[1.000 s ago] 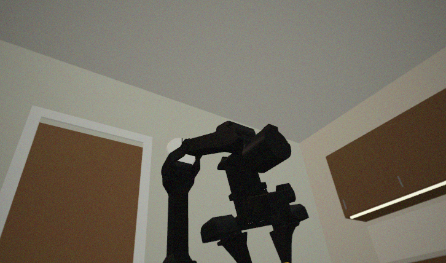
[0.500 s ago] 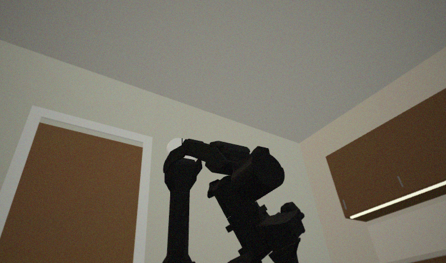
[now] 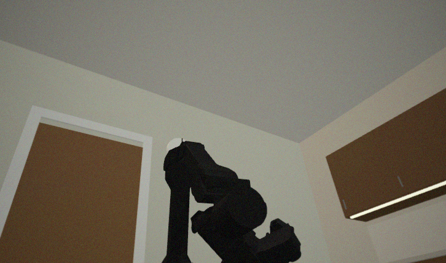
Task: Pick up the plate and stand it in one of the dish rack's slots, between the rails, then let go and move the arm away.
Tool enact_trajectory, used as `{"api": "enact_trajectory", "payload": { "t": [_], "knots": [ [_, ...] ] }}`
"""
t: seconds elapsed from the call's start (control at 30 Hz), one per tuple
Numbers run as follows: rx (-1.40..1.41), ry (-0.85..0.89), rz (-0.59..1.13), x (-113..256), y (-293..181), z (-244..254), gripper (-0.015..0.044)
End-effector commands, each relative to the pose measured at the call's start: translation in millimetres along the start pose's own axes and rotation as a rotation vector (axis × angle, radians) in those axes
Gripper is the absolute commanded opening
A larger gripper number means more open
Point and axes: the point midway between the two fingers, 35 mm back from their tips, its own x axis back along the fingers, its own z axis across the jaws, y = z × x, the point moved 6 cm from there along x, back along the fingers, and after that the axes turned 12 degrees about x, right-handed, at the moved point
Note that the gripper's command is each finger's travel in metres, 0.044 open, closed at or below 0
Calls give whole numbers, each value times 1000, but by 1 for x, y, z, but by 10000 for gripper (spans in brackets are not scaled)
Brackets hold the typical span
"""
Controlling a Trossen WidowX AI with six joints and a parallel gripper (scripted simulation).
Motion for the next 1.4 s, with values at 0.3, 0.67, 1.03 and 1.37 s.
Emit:
{"api": "enact_trajectory", "payload": {
  "t": [0.3, 0.67, 1.03, 1.37],
  "knots": [
    [286, 78, -240, -11, -20, -9, 0],
    [548, 66, -478, -14, -39, -12, 0],
    [800, -23, -717, -13, -58, -9, 0],
    [815, -31, -732, -13, -60, -8, 0]
  ]
}}
